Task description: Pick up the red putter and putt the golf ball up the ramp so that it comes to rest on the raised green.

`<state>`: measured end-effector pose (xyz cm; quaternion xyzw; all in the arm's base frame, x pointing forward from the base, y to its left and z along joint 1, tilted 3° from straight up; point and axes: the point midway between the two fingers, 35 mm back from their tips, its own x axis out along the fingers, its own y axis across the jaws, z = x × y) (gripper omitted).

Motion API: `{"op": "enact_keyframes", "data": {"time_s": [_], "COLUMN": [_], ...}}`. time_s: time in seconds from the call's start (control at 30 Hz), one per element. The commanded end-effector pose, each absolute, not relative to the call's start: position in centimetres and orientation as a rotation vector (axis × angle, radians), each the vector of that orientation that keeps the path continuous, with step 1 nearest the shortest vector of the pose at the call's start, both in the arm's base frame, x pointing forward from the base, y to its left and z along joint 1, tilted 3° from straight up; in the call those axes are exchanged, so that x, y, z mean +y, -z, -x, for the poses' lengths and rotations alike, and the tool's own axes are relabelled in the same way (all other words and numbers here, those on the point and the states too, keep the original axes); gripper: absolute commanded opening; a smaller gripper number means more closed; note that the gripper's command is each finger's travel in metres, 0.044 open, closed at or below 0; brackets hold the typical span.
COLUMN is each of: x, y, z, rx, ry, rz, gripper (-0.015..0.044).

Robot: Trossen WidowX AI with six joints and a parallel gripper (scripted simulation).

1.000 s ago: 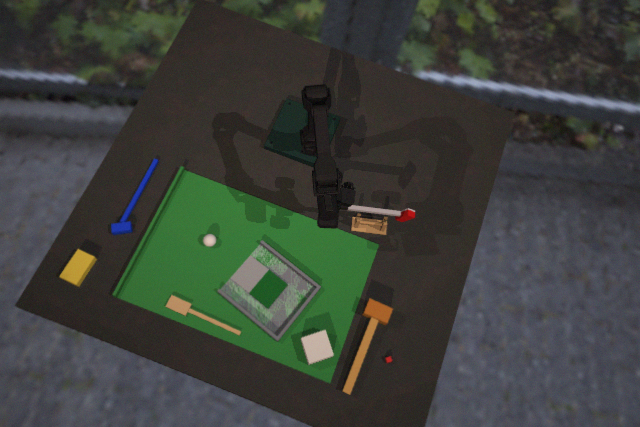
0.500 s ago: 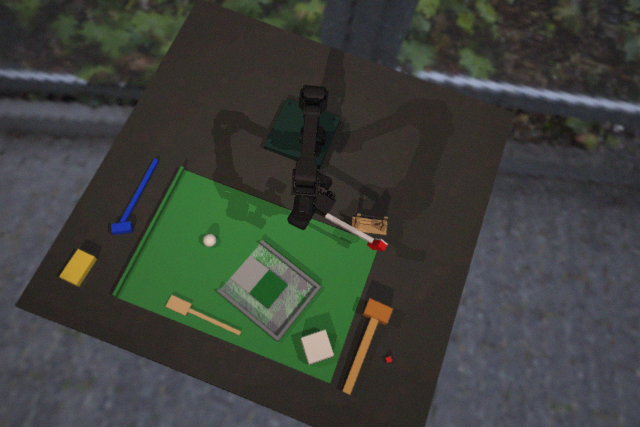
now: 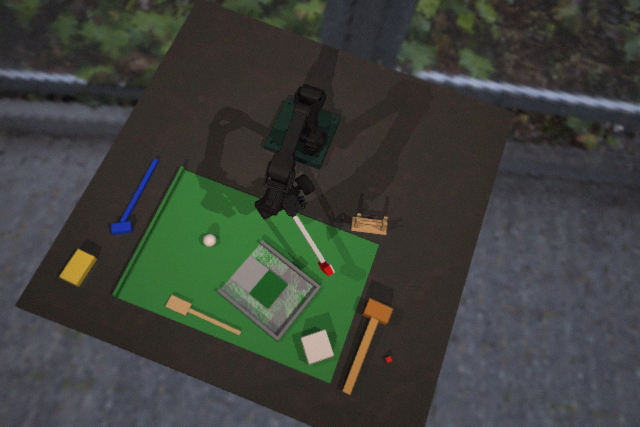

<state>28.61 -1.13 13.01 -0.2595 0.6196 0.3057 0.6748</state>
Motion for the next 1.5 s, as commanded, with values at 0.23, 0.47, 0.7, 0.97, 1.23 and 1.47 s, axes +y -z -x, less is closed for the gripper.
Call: {"op": "enact_keyframes", "data": {"time_s": [0.23,0.47,0.7,0.97,1.23,1.47], "x": [-7.0,-10.9,-14.5,-18.2,-20.4,-20.6], "y": [-13.9,-14.3,-14.8,-15.4,-15.7,-14.5], "z": [-28.2,-27.2,-25.6,-23.4,-21.6,-21.6], "rx": [1.477,1.515,1.536,1.543,1.540,1.540], "ry": [-0.385,-0.183,0.015,0.235,0.383,0.383], "rz": [0.347,0.186,0.029,-0.146,-0.266,-0.266], "gripper": [0.0000,0.0000,0.0000,0.0000,0.0000,0.0000]}}
